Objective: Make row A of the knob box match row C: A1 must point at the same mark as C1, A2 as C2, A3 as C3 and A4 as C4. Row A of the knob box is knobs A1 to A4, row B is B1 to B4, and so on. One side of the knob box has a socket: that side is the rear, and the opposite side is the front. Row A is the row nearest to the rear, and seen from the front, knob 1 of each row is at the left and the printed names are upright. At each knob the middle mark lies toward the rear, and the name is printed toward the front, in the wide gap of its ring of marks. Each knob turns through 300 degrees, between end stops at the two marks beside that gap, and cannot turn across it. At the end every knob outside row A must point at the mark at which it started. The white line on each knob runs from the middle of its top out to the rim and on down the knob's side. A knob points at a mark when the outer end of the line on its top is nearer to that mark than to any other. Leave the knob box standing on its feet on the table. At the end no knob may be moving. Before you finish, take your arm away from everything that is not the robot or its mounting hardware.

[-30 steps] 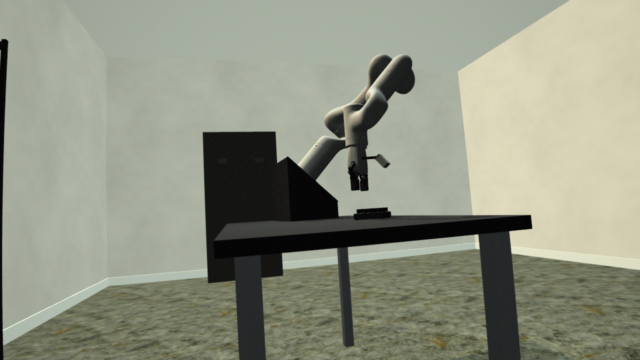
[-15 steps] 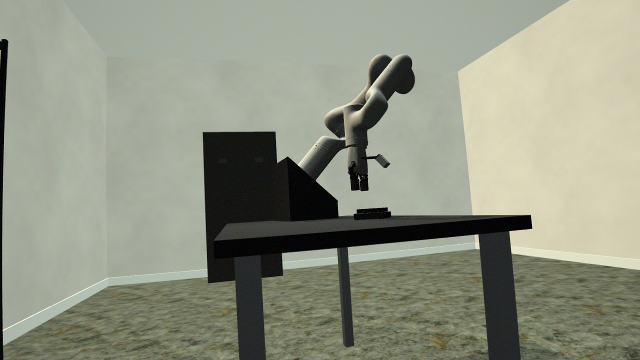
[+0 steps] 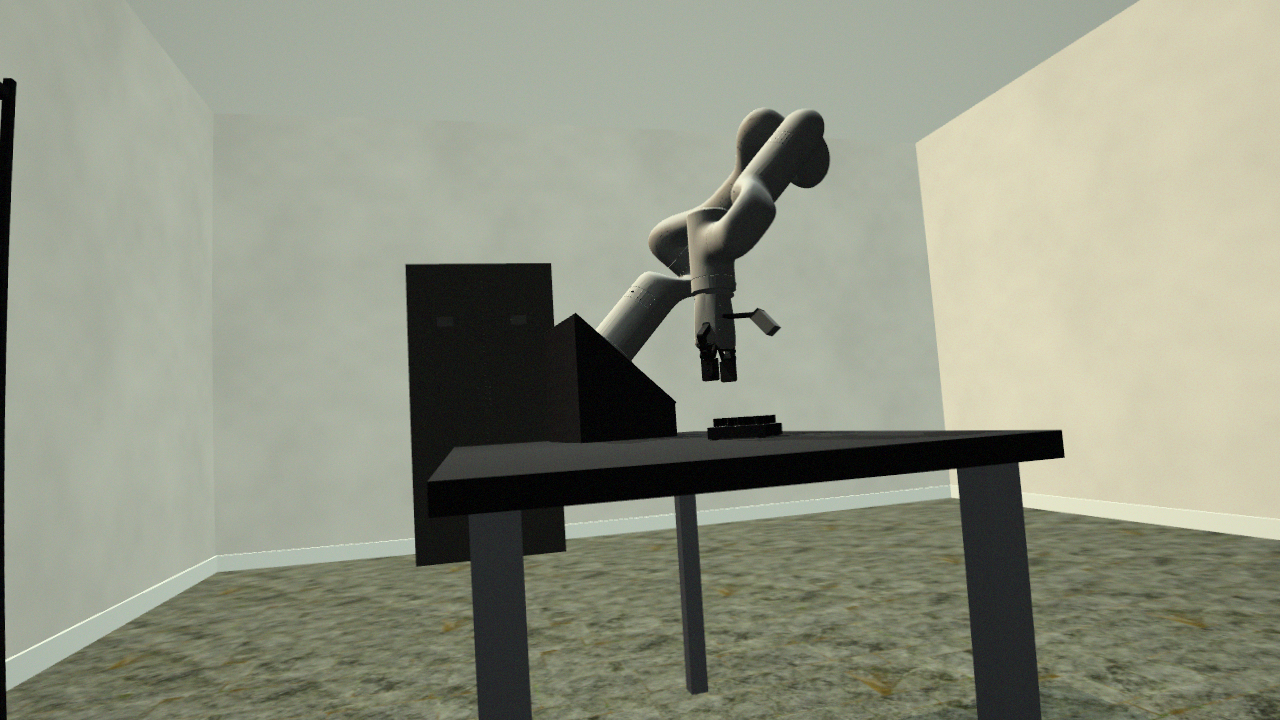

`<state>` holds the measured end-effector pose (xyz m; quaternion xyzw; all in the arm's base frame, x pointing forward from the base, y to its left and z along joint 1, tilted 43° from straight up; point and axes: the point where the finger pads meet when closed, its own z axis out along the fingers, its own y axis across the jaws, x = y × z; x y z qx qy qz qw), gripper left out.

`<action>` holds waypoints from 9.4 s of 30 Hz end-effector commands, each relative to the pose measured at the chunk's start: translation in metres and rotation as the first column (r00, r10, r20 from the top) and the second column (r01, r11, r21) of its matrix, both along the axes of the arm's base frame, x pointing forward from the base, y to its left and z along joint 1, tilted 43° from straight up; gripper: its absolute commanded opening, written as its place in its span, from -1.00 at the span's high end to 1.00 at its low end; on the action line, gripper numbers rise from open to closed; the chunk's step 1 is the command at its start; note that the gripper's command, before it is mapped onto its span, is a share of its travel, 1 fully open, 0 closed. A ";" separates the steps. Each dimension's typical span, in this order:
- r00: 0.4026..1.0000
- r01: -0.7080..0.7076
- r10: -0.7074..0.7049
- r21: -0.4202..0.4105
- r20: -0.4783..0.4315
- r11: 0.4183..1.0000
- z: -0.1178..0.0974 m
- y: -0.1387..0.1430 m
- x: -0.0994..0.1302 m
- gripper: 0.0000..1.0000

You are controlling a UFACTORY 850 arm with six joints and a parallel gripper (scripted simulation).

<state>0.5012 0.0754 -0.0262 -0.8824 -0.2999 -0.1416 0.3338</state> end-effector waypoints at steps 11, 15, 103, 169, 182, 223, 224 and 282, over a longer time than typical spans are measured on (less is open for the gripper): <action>0.972 0.175 -0.173 -0.003 -0.158 0.985 0.007 0.008 0.008 -1.00; 0.925 0.285 -0.280 -0.020 -0.258 0.958 0.011 0.014 0.012 -1.00; -0.022 0.772 -0.703 -0.458 -0.711 0.439 0.046 0.064 0.044 0.61; -0.023 0.772 -0.703 -0.459 -0.711 0.440 0.016 0.093 0.048 0.61; -0.023 0.772 -0.703 -0.459 -0.711 0.440 0.016 0.093 0.048 0.61; -0.023 0.772 -0.703 -0.459 -0.711 0.440 0.007 0.101 0.048 0.61; -0.023 0.772 -0.703 -0.459 -0.711 0.440 0.007 0.101 0.048 0.61; -0.023 0.772 -0.703 -0.459 -0.711 0.440 0.007 0.101 0.048 0.84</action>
